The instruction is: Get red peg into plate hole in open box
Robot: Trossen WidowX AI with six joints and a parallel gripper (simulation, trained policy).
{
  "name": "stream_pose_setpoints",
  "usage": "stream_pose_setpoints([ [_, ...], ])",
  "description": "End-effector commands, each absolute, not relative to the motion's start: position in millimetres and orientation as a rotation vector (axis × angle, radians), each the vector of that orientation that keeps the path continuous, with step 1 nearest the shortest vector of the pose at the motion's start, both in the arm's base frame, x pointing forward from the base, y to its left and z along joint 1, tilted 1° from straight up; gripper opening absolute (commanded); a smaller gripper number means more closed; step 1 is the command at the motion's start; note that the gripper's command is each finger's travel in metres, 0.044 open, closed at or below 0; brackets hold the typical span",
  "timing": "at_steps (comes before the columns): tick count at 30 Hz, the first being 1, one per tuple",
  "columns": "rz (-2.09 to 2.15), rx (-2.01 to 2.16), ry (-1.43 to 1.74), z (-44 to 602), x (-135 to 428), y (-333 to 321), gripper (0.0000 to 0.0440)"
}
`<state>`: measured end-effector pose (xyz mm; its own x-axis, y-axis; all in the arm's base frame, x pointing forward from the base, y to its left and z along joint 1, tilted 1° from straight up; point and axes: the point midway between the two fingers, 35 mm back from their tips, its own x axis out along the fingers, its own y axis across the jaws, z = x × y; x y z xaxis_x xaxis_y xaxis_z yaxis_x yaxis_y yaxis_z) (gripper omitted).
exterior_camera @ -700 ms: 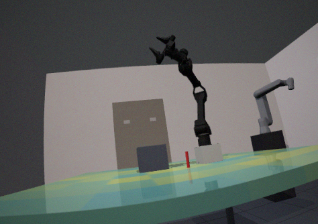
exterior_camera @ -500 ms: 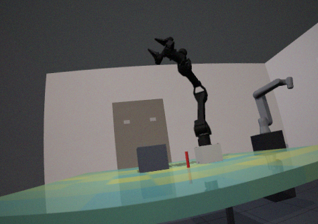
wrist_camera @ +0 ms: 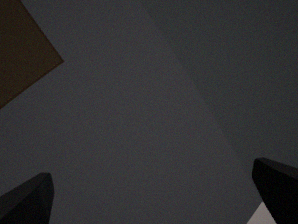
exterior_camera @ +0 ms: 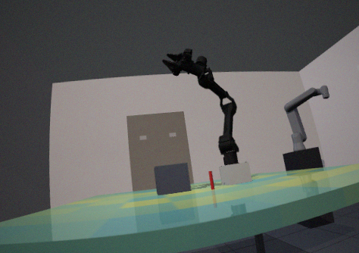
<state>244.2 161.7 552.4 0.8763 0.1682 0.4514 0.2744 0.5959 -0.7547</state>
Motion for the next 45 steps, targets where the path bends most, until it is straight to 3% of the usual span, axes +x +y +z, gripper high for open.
stream_pose_setpoints([
  [1,-0.026,-0.864,-0.493,542,251,162,0.0440],
  [26,0.230,-0.123,-0.080,425,303,149,0.0440],
  [45,0.221,0.347,0.408,310,302,133,0.0440],
])
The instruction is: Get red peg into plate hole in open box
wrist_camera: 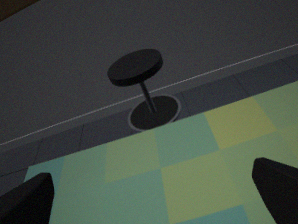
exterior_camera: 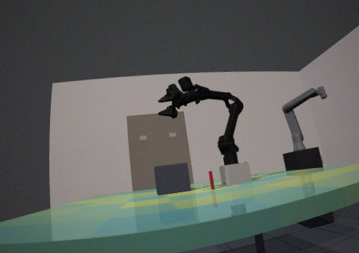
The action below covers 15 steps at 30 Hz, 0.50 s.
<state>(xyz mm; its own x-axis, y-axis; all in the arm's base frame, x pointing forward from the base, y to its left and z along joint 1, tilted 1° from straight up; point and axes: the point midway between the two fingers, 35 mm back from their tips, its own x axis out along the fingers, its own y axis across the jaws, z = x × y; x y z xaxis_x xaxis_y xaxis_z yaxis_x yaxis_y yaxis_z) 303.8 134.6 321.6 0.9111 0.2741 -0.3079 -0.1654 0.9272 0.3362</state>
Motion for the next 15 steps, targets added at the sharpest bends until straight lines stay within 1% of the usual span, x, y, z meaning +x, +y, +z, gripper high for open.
stream_pose_setpoints([
  [1,0.214,0.370,0.435,304,300,133,0.0440],
  [15,0.053,0.667,0.801,231,270,124,0.0440],
])
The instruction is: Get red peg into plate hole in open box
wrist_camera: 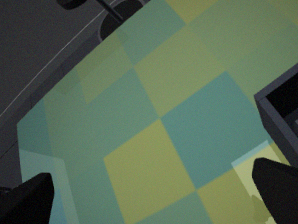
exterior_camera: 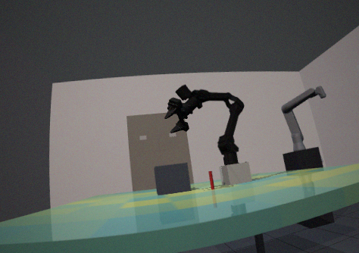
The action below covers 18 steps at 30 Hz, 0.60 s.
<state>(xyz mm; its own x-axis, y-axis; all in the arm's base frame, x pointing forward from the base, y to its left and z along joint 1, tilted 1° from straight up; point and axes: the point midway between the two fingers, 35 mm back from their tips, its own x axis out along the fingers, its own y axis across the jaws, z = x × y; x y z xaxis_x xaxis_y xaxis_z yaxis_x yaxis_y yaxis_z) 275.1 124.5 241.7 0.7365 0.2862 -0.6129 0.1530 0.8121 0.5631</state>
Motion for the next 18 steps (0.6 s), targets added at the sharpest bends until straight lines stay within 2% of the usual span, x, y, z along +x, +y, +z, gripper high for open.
stream_pose_setpoints([
  [1,0.037,0.687,0.826,227,267,123,0.0440],
  [18,-0.313,0.983,1.221,162,206,128,0.0440],
])
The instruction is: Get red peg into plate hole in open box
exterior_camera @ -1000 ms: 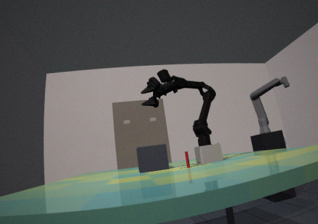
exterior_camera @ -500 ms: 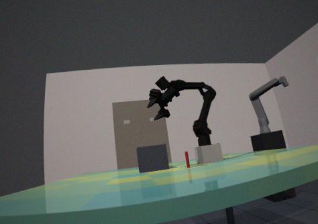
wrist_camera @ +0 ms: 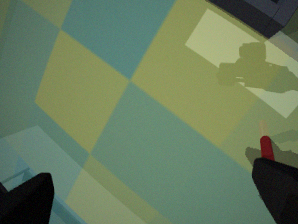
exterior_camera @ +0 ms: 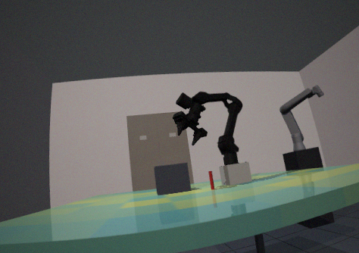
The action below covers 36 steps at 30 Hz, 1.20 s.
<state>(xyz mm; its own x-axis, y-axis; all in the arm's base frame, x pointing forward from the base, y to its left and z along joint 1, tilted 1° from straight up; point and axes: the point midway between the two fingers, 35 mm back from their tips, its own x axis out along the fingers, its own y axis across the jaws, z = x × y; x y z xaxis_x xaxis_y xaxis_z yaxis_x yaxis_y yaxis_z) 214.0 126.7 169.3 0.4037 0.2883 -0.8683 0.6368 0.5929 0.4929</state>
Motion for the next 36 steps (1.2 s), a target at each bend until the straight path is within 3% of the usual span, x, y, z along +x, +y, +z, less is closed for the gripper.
stream_pose_setpoints([
  [1,-0.339,0.996,1.241,159,202,129,0.0440],
  [18,-0.780,1.084,1.435,119,147,134,0.0440],
  [36,-0.998,0.943,1.438,74,131,130,0.0440],
])
